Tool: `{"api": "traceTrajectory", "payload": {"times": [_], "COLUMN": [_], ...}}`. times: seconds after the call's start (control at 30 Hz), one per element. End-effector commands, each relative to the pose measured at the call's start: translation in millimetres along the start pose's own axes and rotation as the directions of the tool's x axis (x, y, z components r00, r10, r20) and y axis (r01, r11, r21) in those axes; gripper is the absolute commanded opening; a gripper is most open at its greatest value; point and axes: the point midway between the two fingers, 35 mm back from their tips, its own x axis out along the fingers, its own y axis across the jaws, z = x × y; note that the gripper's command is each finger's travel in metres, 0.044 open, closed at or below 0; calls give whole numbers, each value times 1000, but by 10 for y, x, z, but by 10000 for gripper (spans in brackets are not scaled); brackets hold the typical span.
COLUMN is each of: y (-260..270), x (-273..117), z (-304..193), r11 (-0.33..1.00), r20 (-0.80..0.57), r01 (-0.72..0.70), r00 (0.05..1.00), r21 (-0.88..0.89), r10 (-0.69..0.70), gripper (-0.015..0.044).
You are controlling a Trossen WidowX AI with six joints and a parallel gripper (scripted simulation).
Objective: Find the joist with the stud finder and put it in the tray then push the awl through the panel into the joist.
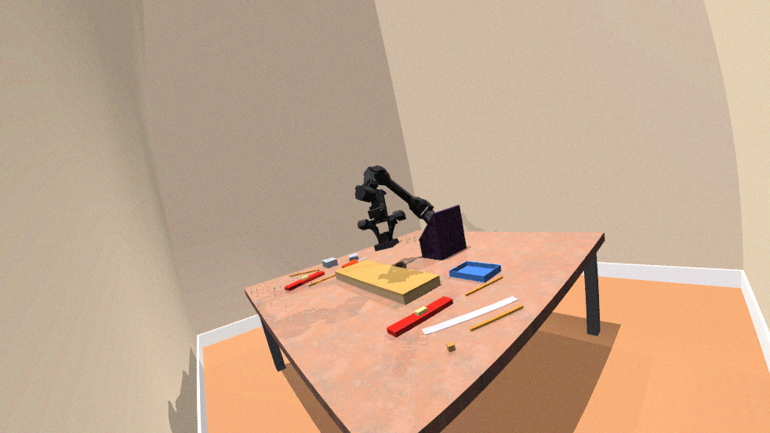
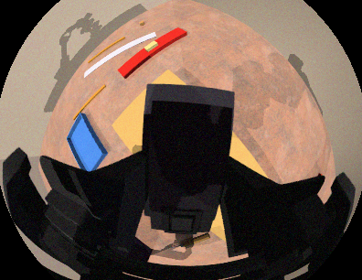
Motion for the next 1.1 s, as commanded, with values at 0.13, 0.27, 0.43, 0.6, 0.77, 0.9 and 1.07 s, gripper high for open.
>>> {"api": "traceTrajectory", "payload": {"times": [0.13, 0.27, 0.43, 0.6, 0.77, 0.9, 1.07], "y": [670, 1036, 1486, 1922, 2332, 2638, 2984], "x": [114, 180, 263, 349, 443, 523, 633], "z": [193, 231, 225, 160, 40, -93, -301], "r11": [985, 965, 930, 885, 831, 783, 717], "r20": [-2, -16, -40, -71, -107, -138, -180], "r01": [-63, -93, -126, -157, -184, -205, -228], "r00": [998, 996, 992, 988, 983, 979, 973], "r21": [-160, -244, -344, -438, -524, -588, -658], "r10": [64, 92, 120, 140, 151, 152, 145], "gripper": [0, 0, 0, 0, 0, 0, 0]}}
